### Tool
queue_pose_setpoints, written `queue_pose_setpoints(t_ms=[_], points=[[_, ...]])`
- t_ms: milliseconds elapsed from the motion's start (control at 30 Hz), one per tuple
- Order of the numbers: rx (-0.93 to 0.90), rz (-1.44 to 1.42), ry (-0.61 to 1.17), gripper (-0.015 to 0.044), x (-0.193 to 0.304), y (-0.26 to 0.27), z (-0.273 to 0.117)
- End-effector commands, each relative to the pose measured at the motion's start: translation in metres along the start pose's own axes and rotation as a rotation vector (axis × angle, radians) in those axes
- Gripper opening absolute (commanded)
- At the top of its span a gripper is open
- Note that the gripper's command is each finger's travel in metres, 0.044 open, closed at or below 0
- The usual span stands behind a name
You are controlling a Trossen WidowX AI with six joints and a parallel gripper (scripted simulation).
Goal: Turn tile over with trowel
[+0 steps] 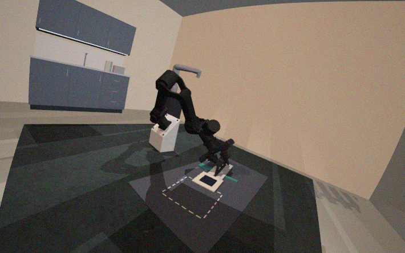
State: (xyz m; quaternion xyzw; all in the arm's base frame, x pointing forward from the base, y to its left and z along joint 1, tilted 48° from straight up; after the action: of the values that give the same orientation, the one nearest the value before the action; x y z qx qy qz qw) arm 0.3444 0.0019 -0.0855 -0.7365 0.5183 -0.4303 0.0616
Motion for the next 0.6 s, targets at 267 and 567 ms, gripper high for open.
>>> queue_pose_setpoints(t_ms=[267,567], points=[[0.008,-0.027,0.048,0.0,0.004,-0.005,-0.003],[0.013,-0.068,0.083,0.0,0.005,-0.026,-0.019]])
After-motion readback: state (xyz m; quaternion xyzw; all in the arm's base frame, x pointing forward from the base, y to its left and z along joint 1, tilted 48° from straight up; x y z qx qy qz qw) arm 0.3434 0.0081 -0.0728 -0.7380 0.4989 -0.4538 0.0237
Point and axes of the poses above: the point midway between the two fingers, 35 mm back from their tips, its own z axis out along the fingers, its own y axis across the jaws, x = y × z, the point moved 3 cm from there along -z, back along the fingers, and after that the axes turned 8 degrees about z, right-handed, at the moved point
